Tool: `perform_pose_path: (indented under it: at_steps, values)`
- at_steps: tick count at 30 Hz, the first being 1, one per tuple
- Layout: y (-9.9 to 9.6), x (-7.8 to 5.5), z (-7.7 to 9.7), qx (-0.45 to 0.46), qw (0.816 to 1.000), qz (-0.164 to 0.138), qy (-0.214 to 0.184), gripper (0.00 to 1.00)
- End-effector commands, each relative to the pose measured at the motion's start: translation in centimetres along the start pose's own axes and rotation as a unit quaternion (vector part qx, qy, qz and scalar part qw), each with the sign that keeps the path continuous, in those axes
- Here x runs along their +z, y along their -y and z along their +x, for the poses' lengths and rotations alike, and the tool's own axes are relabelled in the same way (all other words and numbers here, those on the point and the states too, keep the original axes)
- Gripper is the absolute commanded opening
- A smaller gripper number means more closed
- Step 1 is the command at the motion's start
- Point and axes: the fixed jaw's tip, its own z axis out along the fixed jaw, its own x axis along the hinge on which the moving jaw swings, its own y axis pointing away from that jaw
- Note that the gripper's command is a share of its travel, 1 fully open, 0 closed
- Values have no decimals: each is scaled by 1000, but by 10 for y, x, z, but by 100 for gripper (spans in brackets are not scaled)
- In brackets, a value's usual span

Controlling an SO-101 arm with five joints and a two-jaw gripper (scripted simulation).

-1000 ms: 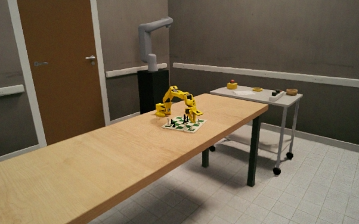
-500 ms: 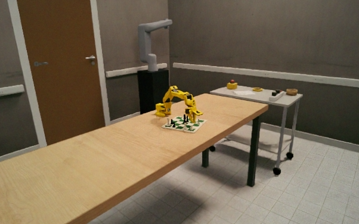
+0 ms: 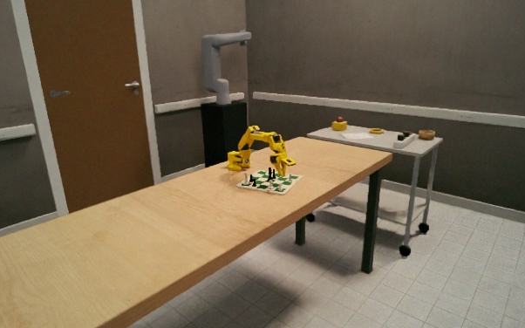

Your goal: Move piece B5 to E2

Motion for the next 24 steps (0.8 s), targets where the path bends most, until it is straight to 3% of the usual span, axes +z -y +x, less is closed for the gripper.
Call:
perform_pose_path:
  at_steps: [1, 13, 24]
  values:
    - [-3, -22, -7, -5, 1000, -2, 8, 0]
    - [-3, -53, -14, -3, 999, -1, 47, 0]
    - [-1, -55, -15, 0, 999, 0, 54, 0]
